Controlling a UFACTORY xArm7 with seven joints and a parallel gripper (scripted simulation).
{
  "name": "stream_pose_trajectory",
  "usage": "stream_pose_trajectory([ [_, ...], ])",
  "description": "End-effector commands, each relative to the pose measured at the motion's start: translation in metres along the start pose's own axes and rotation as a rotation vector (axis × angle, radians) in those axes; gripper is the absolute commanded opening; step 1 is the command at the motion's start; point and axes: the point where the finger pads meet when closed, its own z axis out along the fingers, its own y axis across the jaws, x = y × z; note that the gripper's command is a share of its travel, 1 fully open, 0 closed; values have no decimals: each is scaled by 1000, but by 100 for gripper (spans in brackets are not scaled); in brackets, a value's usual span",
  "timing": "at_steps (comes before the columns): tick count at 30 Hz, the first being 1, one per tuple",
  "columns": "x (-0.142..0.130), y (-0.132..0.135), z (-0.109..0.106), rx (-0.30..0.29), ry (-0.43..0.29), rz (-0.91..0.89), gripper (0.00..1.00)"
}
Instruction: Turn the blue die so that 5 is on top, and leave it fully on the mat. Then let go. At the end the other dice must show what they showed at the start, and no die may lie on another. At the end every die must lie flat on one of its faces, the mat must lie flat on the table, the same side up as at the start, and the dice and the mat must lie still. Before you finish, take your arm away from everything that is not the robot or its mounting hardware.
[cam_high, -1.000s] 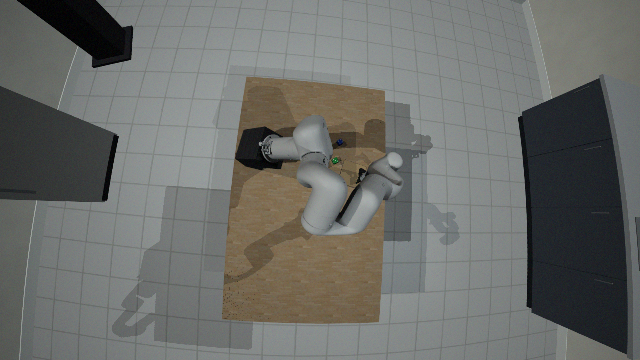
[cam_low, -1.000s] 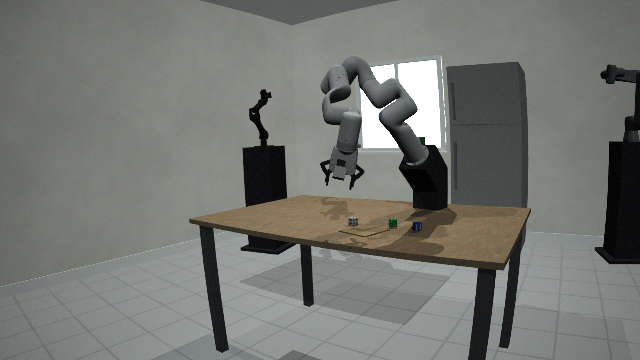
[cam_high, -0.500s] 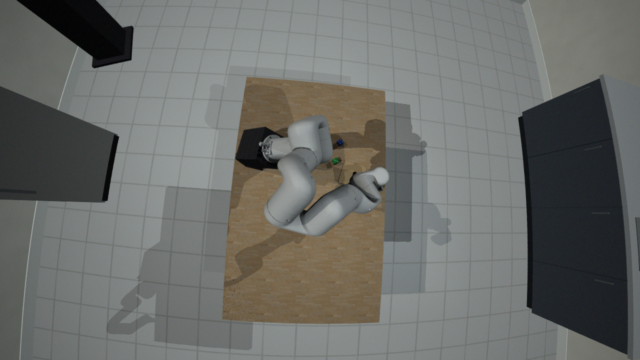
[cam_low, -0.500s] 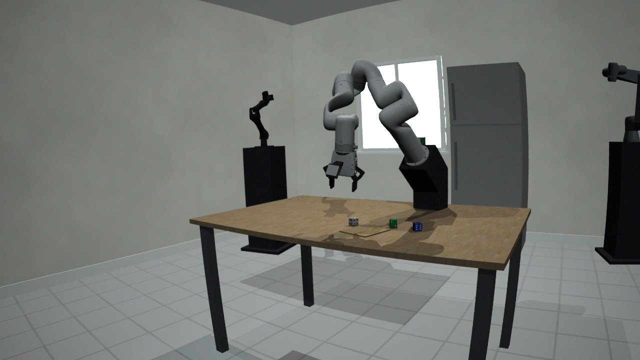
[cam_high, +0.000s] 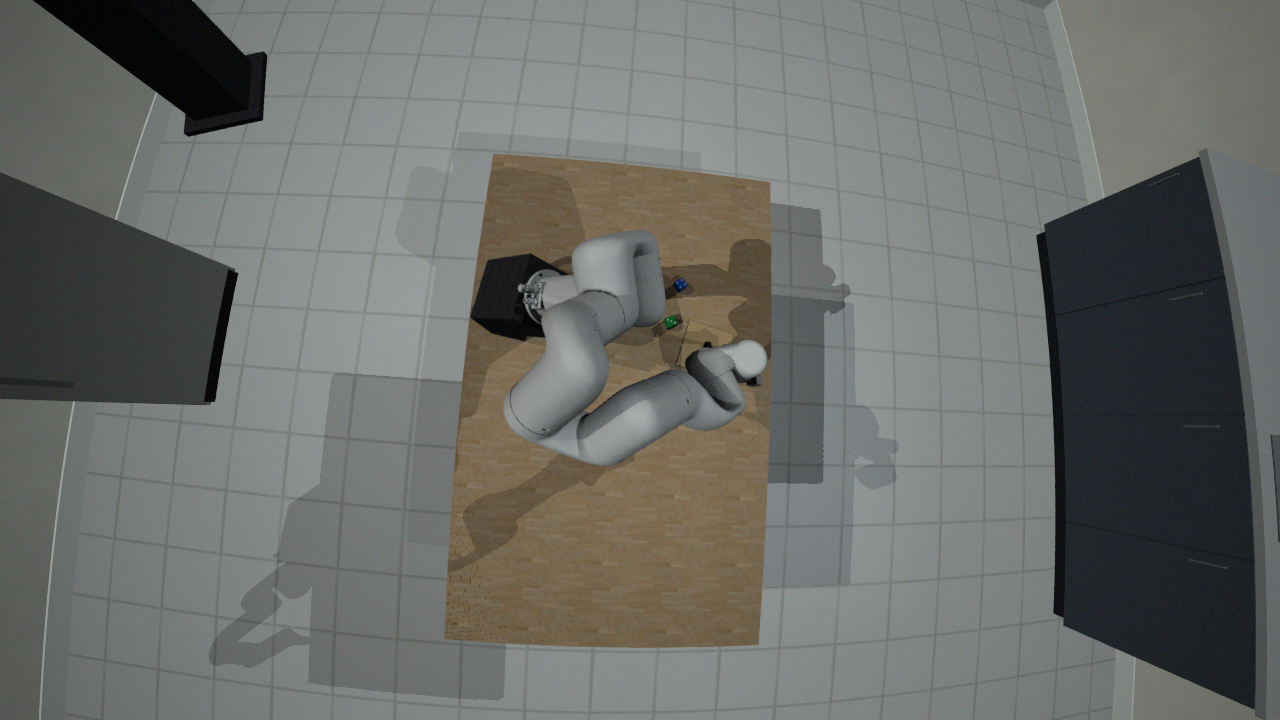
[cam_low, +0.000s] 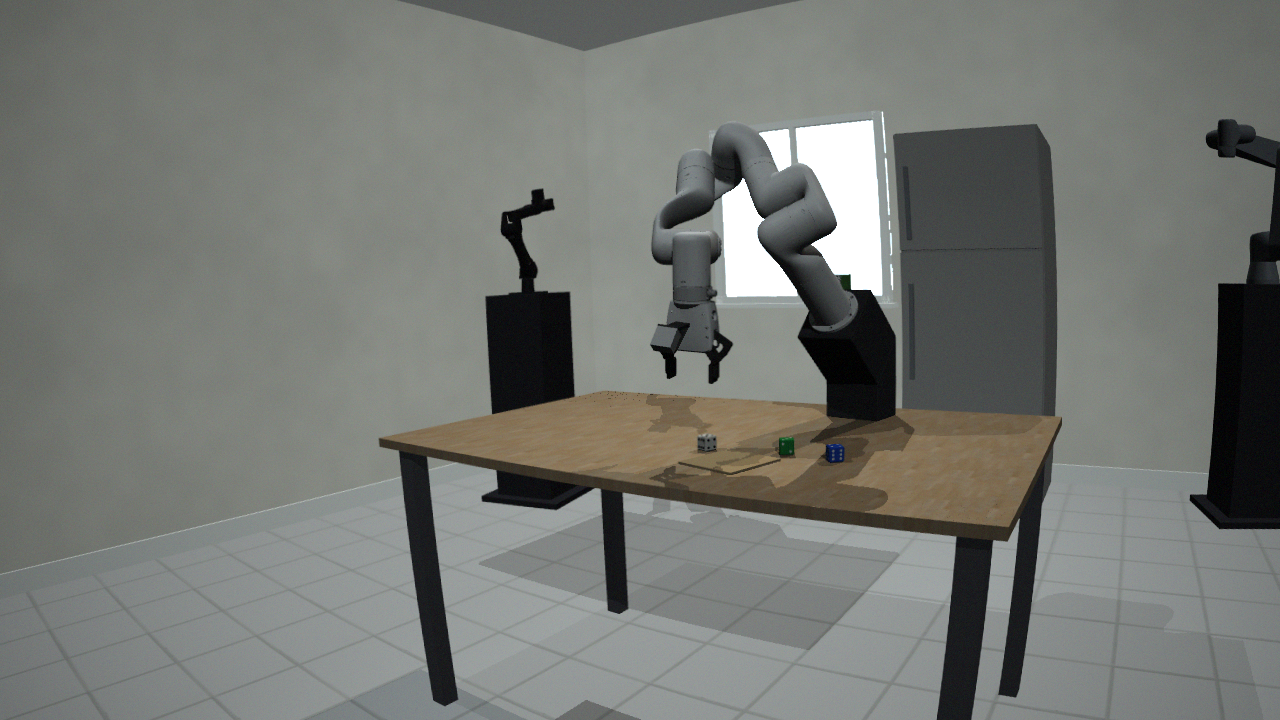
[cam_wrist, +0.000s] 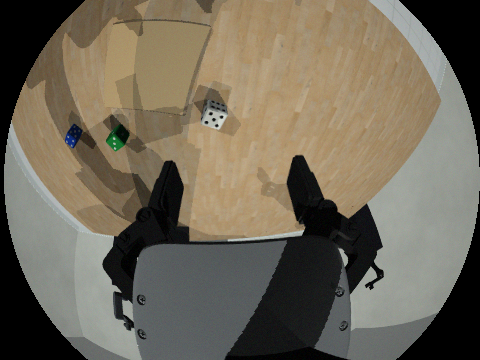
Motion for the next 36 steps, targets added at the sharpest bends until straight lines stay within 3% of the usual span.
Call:
stream_pose_trajectory([
  [1, 0, 1, 0, -1, 2, 1, 100],
  [3, -2, -7, -1, 42, 45, 67, 100],
  [36, -1, -17, -3, 88, 96, 135, 100],
])
